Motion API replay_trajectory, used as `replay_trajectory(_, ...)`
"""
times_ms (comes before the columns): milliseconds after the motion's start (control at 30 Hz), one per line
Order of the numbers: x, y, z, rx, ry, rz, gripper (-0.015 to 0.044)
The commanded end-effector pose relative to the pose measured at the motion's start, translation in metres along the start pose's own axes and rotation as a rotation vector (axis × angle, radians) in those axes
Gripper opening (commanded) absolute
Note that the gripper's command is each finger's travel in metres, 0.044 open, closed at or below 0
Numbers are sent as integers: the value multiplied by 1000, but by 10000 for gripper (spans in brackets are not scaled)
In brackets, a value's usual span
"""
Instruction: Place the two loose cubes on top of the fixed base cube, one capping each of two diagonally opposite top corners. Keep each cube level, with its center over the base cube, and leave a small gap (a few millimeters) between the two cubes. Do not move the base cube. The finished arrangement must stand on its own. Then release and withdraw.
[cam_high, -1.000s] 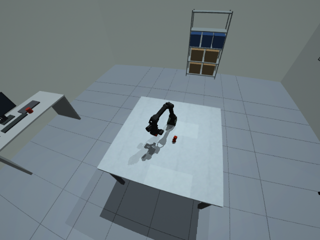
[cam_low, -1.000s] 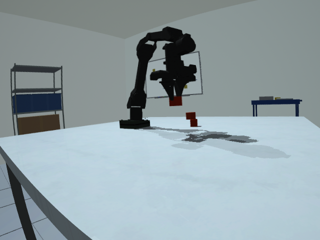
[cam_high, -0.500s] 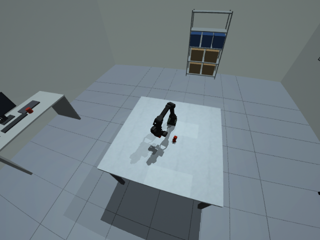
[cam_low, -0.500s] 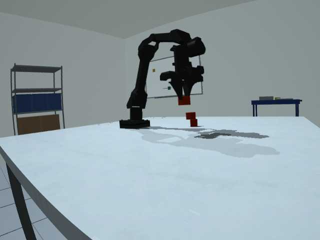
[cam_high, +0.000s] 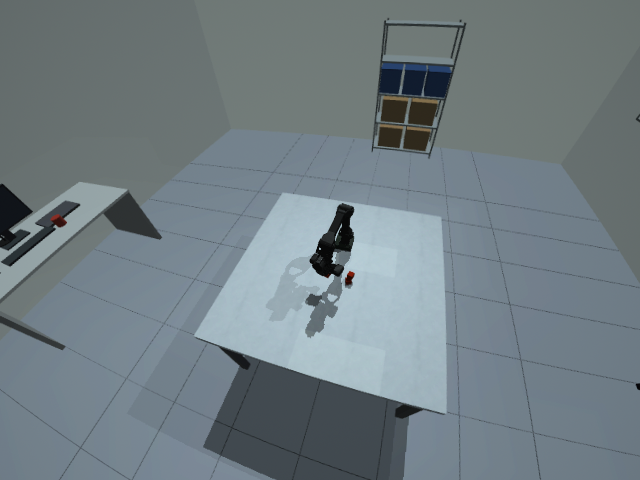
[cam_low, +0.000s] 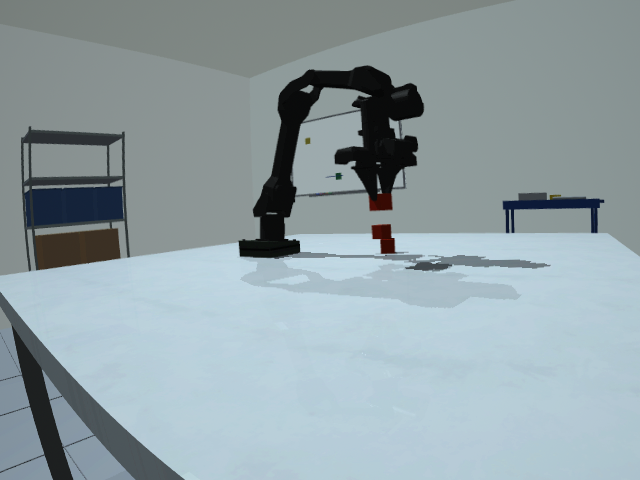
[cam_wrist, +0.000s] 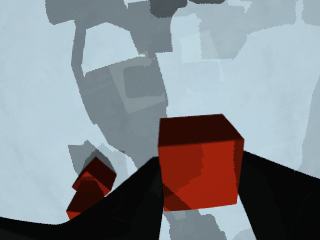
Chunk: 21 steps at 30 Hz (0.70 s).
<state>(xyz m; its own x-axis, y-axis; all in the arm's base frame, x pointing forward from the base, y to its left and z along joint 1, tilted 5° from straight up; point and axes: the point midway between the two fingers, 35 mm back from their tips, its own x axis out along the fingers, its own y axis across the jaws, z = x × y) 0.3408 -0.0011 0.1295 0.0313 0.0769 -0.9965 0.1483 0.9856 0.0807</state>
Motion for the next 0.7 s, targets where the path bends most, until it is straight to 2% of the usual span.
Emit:
replay_trajectory(0,0,14,-7,17,-2,0,105)
replay_trajectory(667,3,69,-36,79,0,6,105)
